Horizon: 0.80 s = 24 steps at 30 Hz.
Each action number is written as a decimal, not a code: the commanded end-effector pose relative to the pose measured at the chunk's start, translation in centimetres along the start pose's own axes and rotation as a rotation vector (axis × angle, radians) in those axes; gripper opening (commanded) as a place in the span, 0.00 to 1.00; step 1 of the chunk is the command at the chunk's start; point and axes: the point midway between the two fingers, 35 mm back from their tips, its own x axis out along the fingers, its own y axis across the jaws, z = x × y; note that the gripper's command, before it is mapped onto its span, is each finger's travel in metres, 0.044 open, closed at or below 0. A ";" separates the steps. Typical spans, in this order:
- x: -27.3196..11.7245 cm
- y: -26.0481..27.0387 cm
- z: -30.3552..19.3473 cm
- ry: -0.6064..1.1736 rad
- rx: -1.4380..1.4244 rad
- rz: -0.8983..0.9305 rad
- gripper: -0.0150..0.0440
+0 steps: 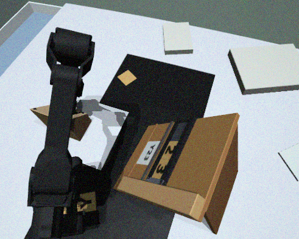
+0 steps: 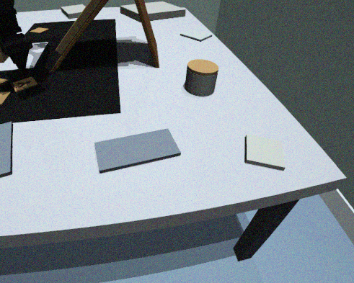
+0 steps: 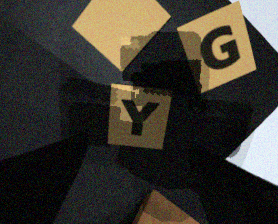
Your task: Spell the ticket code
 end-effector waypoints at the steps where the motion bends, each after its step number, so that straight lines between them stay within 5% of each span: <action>1: 1.3 0.0 0.0 -0.003 0.003 -0.002 0.83; 24: 5.0 0.0 0.1 -0.001 0.003 -0.003 0.83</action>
